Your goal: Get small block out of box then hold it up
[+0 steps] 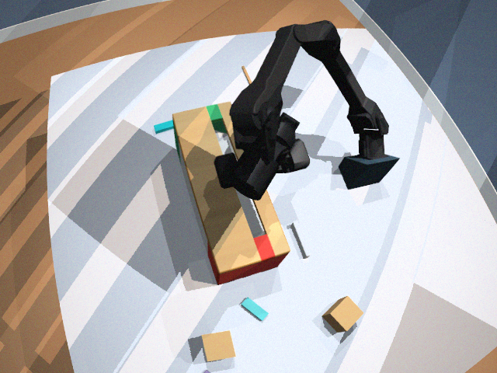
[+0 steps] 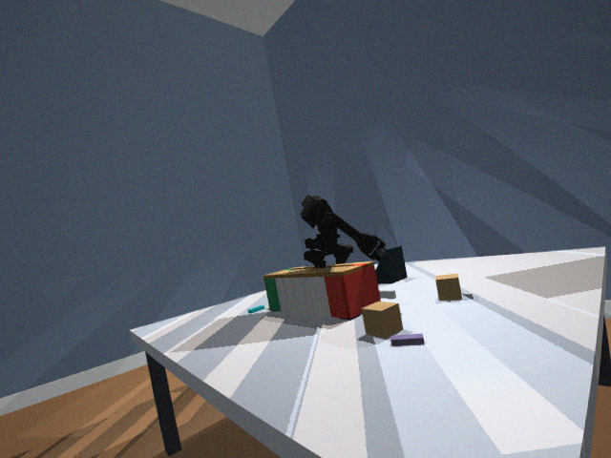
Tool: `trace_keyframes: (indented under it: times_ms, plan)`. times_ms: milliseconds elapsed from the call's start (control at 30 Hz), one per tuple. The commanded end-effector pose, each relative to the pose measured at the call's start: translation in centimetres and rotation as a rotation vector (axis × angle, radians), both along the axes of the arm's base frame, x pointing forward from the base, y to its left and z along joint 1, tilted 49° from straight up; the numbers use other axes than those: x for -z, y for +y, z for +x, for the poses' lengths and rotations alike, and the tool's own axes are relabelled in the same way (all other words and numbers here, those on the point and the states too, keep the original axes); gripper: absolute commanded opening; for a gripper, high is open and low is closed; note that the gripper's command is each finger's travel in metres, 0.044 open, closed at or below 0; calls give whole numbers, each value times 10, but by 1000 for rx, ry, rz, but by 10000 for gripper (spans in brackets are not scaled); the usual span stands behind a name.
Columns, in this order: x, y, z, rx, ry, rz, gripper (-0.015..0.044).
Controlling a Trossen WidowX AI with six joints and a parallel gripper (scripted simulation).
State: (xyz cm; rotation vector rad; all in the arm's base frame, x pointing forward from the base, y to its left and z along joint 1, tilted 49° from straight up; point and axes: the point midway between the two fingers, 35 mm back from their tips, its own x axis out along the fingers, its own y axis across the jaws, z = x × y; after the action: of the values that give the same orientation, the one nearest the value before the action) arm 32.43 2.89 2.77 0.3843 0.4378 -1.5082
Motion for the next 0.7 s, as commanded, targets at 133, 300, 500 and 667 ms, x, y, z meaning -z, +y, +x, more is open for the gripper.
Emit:
trace_keyframes:
  times_ms: [133,300,500,667]
  plan:
    - [-6,-5,0,0,1,1,400]
    - [-10,-9,1,0,1,1,400]
    - [-14,-13,1,0,1,1,400]
    - [-18,-16,1,0,1,0,400]
